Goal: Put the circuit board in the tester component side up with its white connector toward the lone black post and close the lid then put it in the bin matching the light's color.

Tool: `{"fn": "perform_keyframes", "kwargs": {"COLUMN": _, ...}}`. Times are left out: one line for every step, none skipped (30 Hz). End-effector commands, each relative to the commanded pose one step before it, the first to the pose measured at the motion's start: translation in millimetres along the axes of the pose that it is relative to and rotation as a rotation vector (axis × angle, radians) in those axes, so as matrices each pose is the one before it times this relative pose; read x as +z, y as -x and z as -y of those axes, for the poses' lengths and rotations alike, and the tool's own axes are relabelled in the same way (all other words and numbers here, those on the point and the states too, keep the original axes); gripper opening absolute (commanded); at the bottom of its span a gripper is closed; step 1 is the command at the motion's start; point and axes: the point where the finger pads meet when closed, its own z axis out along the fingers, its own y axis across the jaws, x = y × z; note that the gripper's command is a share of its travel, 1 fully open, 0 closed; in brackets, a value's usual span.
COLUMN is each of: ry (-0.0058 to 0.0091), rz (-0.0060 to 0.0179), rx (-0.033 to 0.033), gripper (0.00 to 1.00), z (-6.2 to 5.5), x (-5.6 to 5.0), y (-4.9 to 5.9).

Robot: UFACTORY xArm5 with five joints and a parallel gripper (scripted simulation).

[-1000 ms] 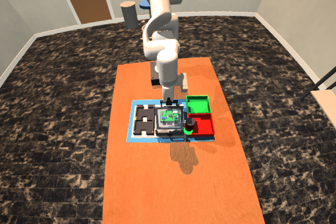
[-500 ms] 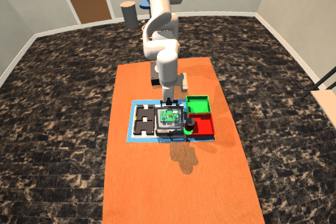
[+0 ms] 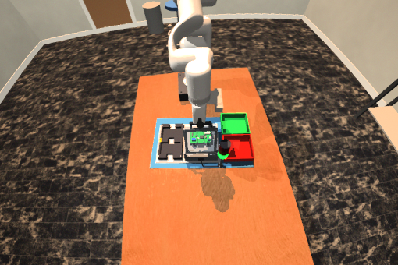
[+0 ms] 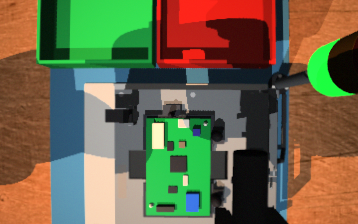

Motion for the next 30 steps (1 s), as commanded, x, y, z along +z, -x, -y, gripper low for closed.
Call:
{"fn": "perform_keyframes", "kwargs": {"ry": 0.004, "rz": -0.00042, "rx": 0.00006, "gripper": 0.0, "z": -14.34, "x": -6.65, "y": -0.12}}
{"fn": "perform_keyframes", "kwargs": {"ry": 0.0, "rz": 0.0, "rx": 0.0, "gripper": 0.0, "z": -3.32, "x": -1.07, "y": 0.0}}
{"fn": "perform_keyframes", "kwargs": {"ry": 0.0, "rz": 0.0, "rx": 0.0, "gripper": 0.0, "z": -3.25, "x": -0.92, "y": -0.01}}
{"fn": "perform_keyframes", "kwargs": {"ry": 0.0, "rz": 0.0, "rx": 0.0, "gripper": 0.0, "z": -3.1, "x": -0.86, "y": 0.0}}
{"fn": "perform_keyframes", "kwargs": {"ry": 0.0, "rz": 0.0, "rx": 0.0, "gripper": 0.0, "z": -2.91, "x": -0.79, "y": 0.0}}
{"fn": "perform_keyframes", "kwargs": {"ry": 0.0, "rz": 0.0, "rx": 0.0, "gripper": 0.0, "z": -2.7, "x": -0.68, "y": 0.0}}
{"fn": "perform_keyframes", "kwargs": {"ry": 0.0, "rz": 0.0, "rx": 0.0, "gripper": 0.0, "z": -2.47, "x": -0.53, "y": -0.01}}
{"fn": "perform_keyframes", "kwargs": {"ry": 0.0, "rz": 0.0, "rx": 0.0, "gripper": 0.0, "z": -2.19, "x": -0.46, "y": 0.0}}
{"fn": "perform_keyframes", "kwargs": {"ry": 0.0, "rz": 0.0, "rx": 0.0, "gripper": 0.0, "z": 0.0, "x": 0.0, "y": 0.0}}
{"fn": "perform_keyframes", "kwargs": {"ry": 0.0, "rz": 0.0, "rx": 0.0, "gripper": 0.0, "z": 0.0, "x": 0.0, "y": 0.0}}
{"fn": "perform_keyframes", "kwargs": {"ry": 0.0, "rz": 0.0, "rx": 0.0, "gripper": 0.0, "z": -1.9, "x": -0.38, "y": 0.0}}
{"fn": "perform_keyframes", "kwargs": {"ry": 0.0, "rz": 0.0, "rx": 0.0, "gripper": 0.0, "z": -1.59, "x": -0.32, "y": 0.0}}
{"fn": "perform_keyframes", "kwargs": {"ry": 0.0, "rz": 0.0, "rx": 0.0, "gripper": 0.0, "z": -1.28, "x": -0.25, "y": 0.0}}
{"fn": "perform_keyframes", "kwargs": {"ry": 0.0, "rz": 0.0, "rx": 0.0, "gripper": 0.0, "z": -0.98, "x": -0.19, "y": 0.0}}
{"fn": "perform_keyframes", "kwargs": {"ry": 0.0, "rz": 0.0, "rx": 0.0, "gripper": 0.0, "z": -0.71, "x": -0.13, "y": 0.0}}
{"fn": "perform_keyframes", "kwargs": {"ry": 0.0, "rz": 0.0, "rx": 0.0, "gripper": 0.0, "z": -0.46, "x": -0.09, "y": 0.0}}
{"fn": "perform_keyframes", "kwargs": {"ry": 0.0, "rz": 0.0, "rx": 0.0, "gripper": 0.0, "z": -0.25, "x": -0.05, "y": 0.0}}
{"fn": "perform_keyframes", "kwargs": {"ry": 0.0, "rz": 0.0, "rx": 0.0, "gripper": 0.0, "z": -0.1, "x": -0.02, "y": 0.0}}
{"fn": "perform_keyframes", "kwargs": {"ry": 0.0, "rz": 0.0, "rx": 0.0, "gripper": 0.0, "z": -0.01, "x": 0.0, "y": 0.0}}
{"fn": "perform_keyframes", "kwargs": {"ry": 0.0, "rz": 0.0, "rx": 0.0, "gripper": 0.0, "z": 0.0, "x": 0.0, "y": 0.0}}
{"fn": "perform_keyframes", "kwargs": {"ry": 0.0, "rz": 0.0, "rx": 0.0, "gripper": 0.0, "z": 0.0, "x": 0.0, "y": 0.0}}
{"fn": "perform_keyframes", "kwargs": {"ry": 0.0, "rz": 0.0, "rx": 0.0, "gripper": 0.0, "z": 0.0, "x": 0.0, "y": 0.0}}
{"fn": "perform_keyframes", "kwargs": {"ry": 0.0, "rz": 0.0, "rx": 0.0, "gripper": 0.0, "z": 0.0, "x": 0.0, "y": 0.0}}
{"fn": "perform_keyframes", "kwargs": {"ry": 0.0, "rz": 0.0, "rx": 0.0, "gripper": 0.0, "z": 0.0, "x": 0.0, "y": 0.0}}
{"fn": "perform_keyframes", "kwargs": {"ry": 0.0, "rz": 0.0, "rx": 0.0, "gripper": 0.28, "z": 0.0, "x": 0.0, "y": 0.0}}
{"fn": "perform_keyframes", "kwargs": {"ry": 0.0, "rz": 0.0, "rx": 0.0, "gripper": 0.28, "z": 0.0, "x": 0.0, "y": 0.0}}
{"fn": "perform_keyframes", "kwargs": {"ry": 0.0, "rz": 0.0, "rx": 0.0, "gripper": 0.28, "z": 0.0, "x": 0.0, "y": 0.0}}
{"fn": "perform_keyframes", "kwargs": {"ry": 0.0, "rz": 0.0, "rx": 0.0, "gripper": 0.28, "z": 0.0, "x": 0.0, "y": 0.0}}
{"fn": "perform_keyframes", "kwargs": {"ry": 0.0, "rz": 0.0, "rx": 0.0, "gripper": 0.28, "z": 0.0, "x": 0.0, "y": 0.0}}
{"fn": "perform_keyframes", "kwargs": {"ry": 0.0, "rz": 0.0, "rx": 0.0, "gripper": 0.28, "z": 0.0, "x": 0.0, "y": 0.0}}
